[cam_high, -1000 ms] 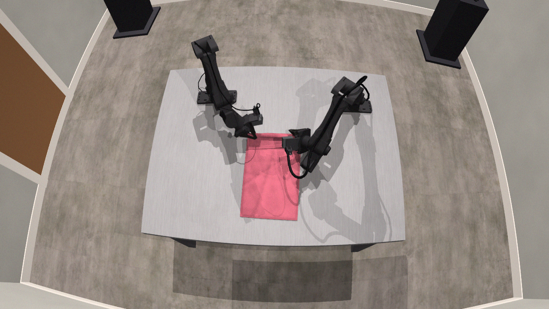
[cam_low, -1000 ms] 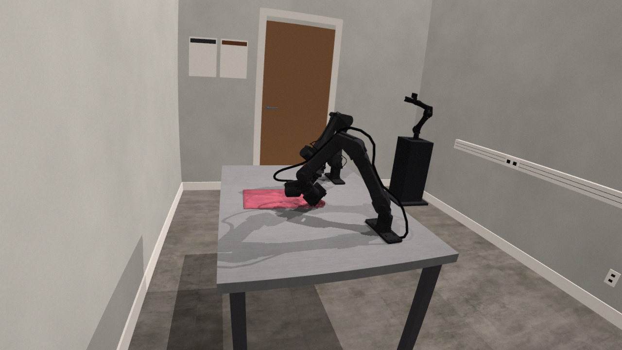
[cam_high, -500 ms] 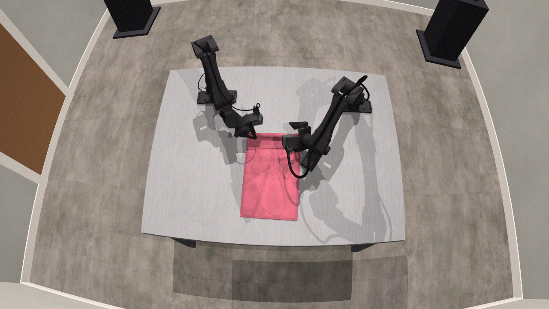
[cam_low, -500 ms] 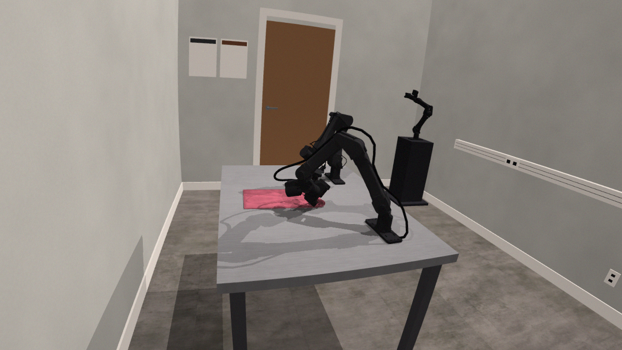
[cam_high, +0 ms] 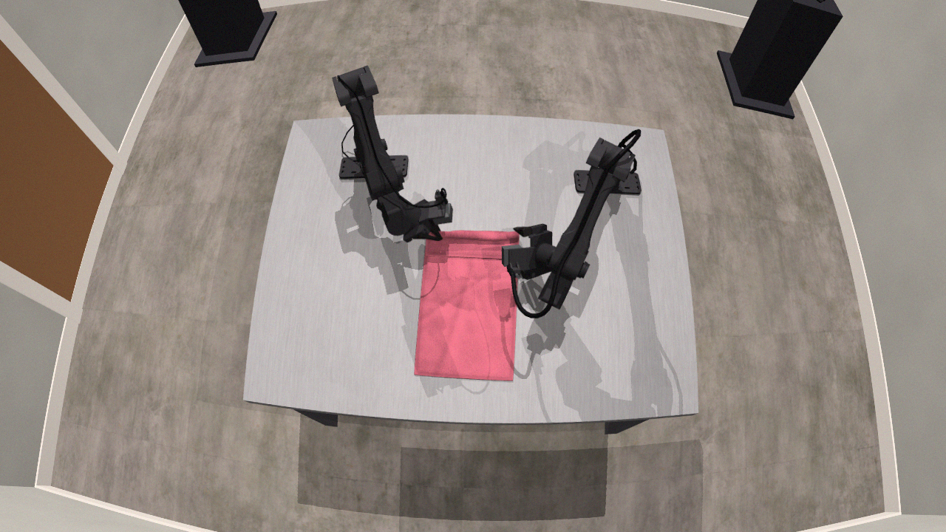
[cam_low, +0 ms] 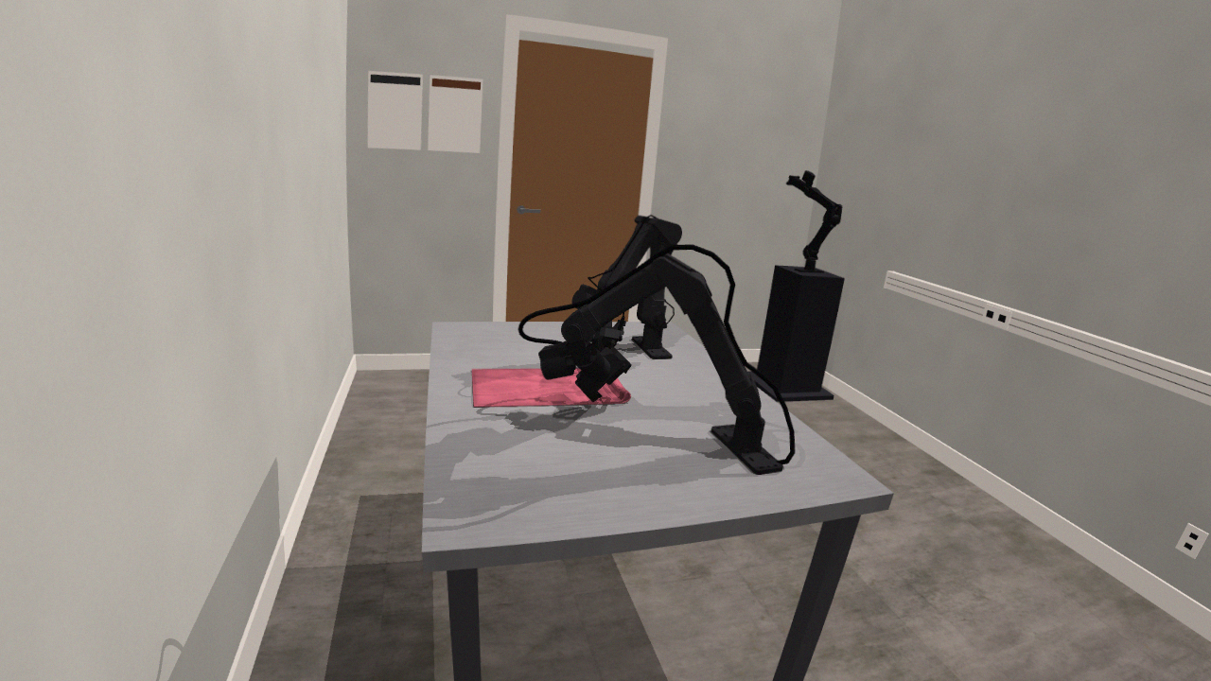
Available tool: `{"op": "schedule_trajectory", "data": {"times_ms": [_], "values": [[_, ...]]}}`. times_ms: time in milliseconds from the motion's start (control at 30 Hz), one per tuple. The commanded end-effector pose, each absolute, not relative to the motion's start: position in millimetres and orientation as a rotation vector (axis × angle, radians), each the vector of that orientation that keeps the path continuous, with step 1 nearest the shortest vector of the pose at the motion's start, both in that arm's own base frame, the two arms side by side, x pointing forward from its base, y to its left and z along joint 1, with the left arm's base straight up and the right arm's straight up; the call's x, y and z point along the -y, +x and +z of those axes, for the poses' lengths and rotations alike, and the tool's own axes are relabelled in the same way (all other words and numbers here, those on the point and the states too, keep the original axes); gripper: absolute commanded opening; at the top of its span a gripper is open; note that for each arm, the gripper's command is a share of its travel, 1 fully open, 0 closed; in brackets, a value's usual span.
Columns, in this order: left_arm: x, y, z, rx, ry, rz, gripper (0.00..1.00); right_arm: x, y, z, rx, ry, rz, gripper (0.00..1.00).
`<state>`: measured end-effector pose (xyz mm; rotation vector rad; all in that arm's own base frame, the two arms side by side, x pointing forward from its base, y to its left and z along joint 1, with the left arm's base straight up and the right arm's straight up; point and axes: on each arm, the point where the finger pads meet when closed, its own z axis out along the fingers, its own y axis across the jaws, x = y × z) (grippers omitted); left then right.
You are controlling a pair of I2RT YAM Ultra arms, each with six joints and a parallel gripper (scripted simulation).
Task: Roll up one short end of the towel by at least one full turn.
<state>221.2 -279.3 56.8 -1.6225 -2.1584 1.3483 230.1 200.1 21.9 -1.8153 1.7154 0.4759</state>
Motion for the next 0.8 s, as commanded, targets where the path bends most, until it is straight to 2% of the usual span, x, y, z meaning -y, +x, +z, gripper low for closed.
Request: {"op": "schedule_trajectory", "data": {"times_ms": [0,367,767], "values": [[277.0,223.4,66.2,2.124,-1.651,1.352,0.85,-198.5,227.5,22.9,-1.811,-1.827,0.619,0.08],[286.7,215.3,67.3,2.255,-1.906,1.234,0.89,-198.5,227.5,25.8,-1.993,-1.824,0.898,0.08],[310.0,195.8,70.2,2.497,-2.538,0.803,0.94,-198.5,227.5,29.5,-2.204,-1.774,1.273,0.08]]}}
